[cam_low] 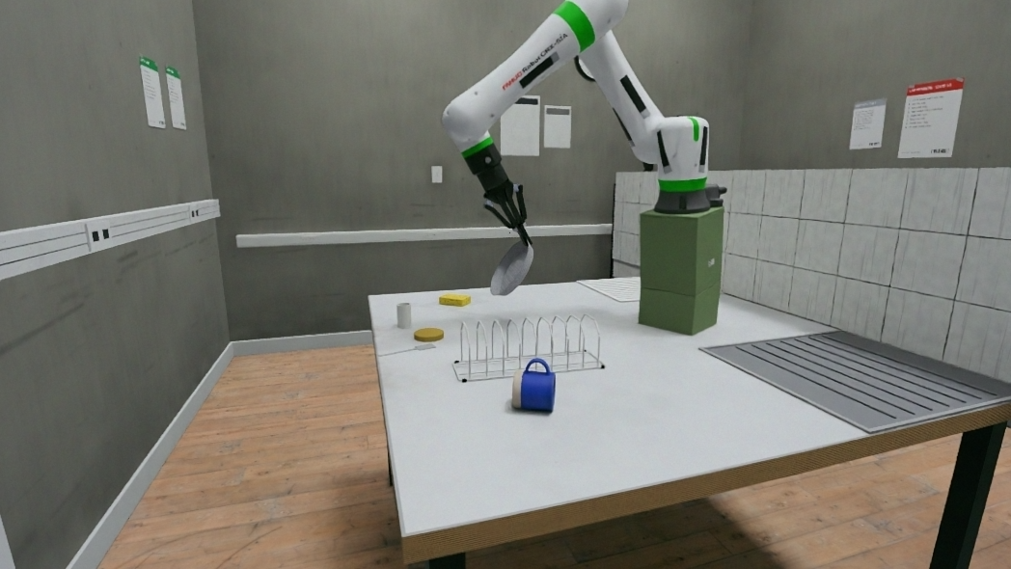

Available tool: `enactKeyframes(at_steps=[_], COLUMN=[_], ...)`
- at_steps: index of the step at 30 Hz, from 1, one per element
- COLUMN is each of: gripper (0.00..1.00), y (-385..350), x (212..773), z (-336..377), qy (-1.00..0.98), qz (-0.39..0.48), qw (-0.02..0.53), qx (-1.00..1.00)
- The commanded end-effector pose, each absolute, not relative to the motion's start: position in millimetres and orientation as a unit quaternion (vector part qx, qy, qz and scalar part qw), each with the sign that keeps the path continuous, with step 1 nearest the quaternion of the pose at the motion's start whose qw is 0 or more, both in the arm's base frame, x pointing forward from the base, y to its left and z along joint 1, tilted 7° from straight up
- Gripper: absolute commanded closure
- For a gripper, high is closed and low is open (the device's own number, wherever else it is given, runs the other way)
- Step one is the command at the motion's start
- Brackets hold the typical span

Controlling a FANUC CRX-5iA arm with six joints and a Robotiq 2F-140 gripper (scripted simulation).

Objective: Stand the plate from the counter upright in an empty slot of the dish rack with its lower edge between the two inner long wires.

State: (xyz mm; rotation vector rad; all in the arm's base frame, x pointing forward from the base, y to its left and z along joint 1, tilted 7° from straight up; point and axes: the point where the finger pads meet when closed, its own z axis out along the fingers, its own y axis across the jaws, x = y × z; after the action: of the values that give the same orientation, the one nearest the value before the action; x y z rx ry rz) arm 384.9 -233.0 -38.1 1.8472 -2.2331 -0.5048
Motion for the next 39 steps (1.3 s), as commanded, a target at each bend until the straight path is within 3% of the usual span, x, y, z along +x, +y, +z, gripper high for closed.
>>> enactKeyframes(at_steps=[1,39], gripper=[0.90,0.90], y=[-234,-235], x=[384,379], z=[-27,13], qy=[-0.755,-0.755], qz=[-0.170,-0.170], qw=[0.100,0.100], qx=[0.625,0.625])
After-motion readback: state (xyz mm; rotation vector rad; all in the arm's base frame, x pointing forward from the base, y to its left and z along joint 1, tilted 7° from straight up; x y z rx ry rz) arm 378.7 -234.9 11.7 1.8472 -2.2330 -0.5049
